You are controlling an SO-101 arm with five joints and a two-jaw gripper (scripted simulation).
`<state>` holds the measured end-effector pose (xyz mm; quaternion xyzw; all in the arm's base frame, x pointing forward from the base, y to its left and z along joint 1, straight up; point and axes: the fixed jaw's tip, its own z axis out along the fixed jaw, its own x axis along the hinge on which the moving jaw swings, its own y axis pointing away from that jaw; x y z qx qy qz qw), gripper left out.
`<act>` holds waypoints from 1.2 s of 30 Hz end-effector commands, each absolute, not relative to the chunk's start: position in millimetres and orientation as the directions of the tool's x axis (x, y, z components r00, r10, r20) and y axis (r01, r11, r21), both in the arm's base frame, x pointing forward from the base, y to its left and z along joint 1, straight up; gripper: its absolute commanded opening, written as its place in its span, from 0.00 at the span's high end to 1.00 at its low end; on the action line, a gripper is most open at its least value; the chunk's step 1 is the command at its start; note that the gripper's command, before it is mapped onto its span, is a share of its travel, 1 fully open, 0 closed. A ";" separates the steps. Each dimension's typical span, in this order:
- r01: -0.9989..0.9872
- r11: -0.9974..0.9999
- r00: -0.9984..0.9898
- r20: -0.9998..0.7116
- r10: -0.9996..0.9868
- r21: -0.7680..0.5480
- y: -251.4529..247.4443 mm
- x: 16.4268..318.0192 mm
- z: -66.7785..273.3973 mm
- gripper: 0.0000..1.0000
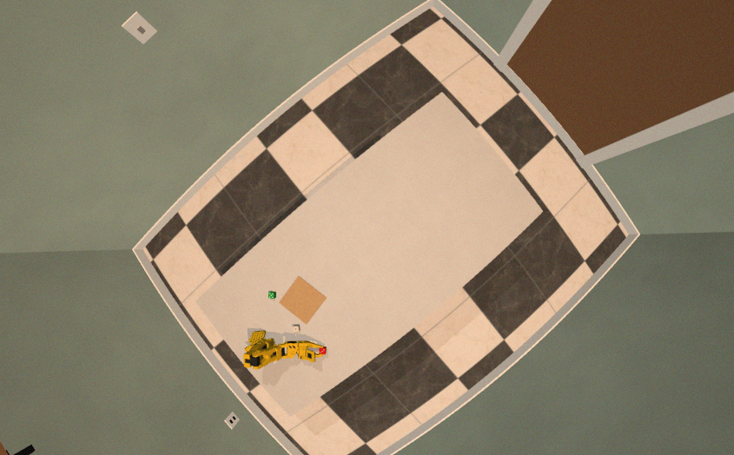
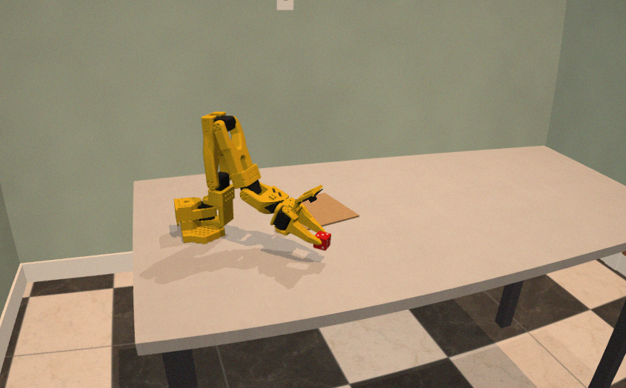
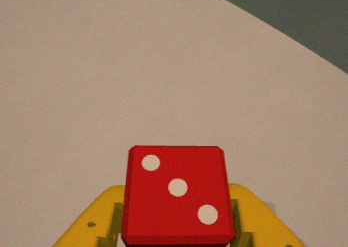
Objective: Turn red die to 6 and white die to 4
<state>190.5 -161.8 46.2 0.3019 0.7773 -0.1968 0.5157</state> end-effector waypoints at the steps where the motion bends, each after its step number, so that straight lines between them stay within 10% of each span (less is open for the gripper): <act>1: 0.674 0.738 -0.265 -0.934 0.239 -0.002 -165.0 191.9 51.2 1.00; 36: 0.674 0.739 -0.265 -0.934 0.239 -0.002 -165.0 191.9 39.0 1.00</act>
